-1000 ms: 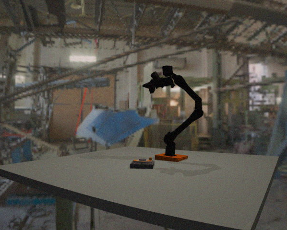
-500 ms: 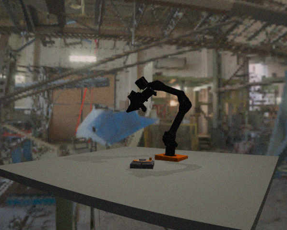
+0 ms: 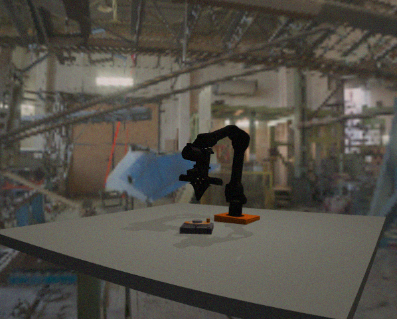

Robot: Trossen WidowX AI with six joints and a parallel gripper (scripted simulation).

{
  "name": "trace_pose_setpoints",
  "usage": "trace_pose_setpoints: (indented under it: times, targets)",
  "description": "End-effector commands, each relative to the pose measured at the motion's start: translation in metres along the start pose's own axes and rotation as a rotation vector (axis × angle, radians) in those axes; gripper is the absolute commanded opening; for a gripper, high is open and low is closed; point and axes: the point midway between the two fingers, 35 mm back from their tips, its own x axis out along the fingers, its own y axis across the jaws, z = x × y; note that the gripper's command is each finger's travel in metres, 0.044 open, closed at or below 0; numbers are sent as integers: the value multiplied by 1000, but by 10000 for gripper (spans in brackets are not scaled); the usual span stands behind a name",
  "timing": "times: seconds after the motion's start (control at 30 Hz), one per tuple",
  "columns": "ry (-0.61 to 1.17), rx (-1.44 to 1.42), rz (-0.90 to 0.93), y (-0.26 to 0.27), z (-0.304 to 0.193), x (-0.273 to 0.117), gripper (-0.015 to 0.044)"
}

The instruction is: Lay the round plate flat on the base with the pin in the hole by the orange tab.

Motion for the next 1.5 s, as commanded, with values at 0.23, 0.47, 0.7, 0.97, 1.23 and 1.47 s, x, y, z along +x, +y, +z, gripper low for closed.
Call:
trace_pose_setpoints:
  times: [0.23,0.47,0.7,0.97,1.23,1.47]
  targets:
    - [136,-47,59,35,-17,30,0]
    - [136,-47,60,38,-21,63,0]
    - [136,-47,60,39,-23,74,0]
    - [136,-47,60,48,-20,74,0]
    - [135,-47,61,56,-12,76,0]
    - [135,-47,62,62,-8,77,0]
